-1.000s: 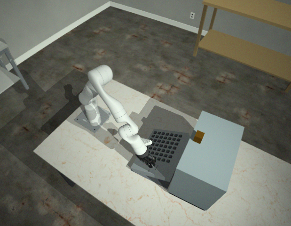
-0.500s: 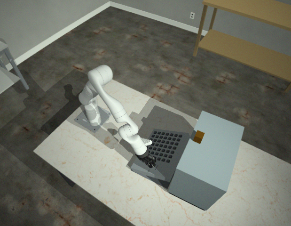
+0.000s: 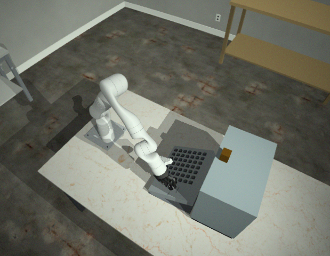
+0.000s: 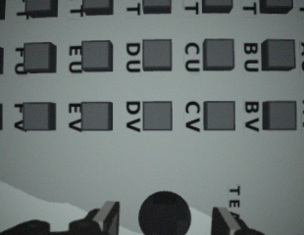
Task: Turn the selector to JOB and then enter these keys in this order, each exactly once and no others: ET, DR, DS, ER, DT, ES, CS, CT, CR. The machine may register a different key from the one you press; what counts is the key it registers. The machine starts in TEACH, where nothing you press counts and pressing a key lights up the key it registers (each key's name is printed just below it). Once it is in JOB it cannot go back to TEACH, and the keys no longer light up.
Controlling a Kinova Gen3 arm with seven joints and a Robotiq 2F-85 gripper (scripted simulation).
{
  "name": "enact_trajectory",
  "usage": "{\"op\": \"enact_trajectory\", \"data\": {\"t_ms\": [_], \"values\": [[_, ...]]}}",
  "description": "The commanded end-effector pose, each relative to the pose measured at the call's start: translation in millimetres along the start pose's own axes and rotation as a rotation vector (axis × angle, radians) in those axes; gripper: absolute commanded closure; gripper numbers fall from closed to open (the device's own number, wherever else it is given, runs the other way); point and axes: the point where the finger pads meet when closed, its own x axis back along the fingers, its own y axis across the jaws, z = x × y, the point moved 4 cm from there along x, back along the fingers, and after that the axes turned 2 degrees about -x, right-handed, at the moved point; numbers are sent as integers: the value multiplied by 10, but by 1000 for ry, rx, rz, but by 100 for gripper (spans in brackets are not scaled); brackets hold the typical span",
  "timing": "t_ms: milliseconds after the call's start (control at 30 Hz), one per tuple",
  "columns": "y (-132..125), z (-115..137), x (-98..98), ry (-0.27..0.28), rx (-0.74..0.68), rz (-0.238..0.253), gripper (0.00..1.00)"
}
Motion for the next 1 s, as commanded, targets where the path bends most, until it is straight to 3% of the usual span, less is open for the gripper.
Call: {"op": "enact_trajectory", "data": {"t_ms": [0,967], "values": [[25,-18,4,-5,-10,-6,40],[1,-2,518,-1,-10,0,40]]}}
